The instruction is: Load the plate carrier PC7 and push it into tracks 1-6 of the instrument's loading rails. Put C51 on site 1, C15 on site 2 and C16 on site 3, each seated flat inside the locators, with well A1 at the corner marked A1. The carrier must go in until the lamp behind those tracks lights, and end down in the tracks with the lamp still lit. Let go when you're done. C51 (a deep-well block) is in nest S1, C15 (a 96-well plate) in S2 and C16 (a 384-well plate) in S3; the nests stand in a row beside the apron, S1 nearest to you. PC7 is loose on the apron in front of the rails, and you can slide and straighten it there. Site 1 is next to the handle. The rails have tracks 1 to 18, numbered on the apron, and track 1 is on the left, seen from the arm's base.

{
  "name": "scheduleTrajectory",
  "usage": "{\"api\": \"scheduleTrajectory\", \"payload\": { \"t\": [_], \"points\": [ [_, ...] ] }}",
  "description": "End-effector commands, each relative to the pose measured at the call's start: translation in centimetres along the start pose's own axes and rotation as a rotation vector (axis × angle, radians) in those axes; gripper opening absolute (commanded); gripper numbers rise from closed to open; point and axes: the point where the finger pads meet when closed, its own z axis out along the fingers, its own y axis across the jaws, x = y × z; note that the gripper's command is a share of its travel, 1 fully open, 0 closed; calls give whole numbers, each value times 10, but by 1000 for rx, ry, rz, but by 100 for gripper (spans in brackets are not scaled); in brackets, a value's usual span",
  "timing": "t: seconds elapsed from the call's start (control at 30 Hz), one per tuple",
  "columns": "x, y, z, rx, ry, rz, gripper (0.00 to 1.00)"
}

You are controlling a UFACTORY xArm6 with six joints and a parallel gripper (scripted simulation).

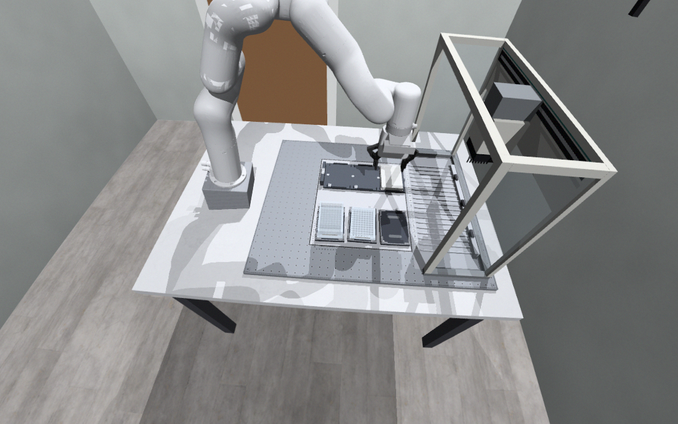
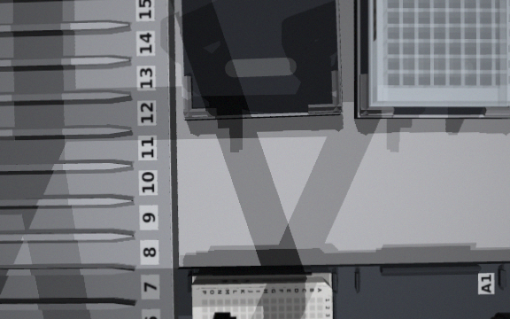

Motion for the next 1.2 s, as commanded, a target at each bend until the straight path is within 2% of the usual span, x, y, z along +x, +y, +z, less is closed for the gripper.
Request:
{"api": "scheduleTrajectory", "payload": {
  "t": [0.0, 0.1, 1.17],
  "points": [
    [21, 8, -2, 7, -2, -1, 100],
    [26, 10, -2, 7, -2, -1, 100],
    [162, 73, -2, 6, -1, -1, 100]
  ]
}}
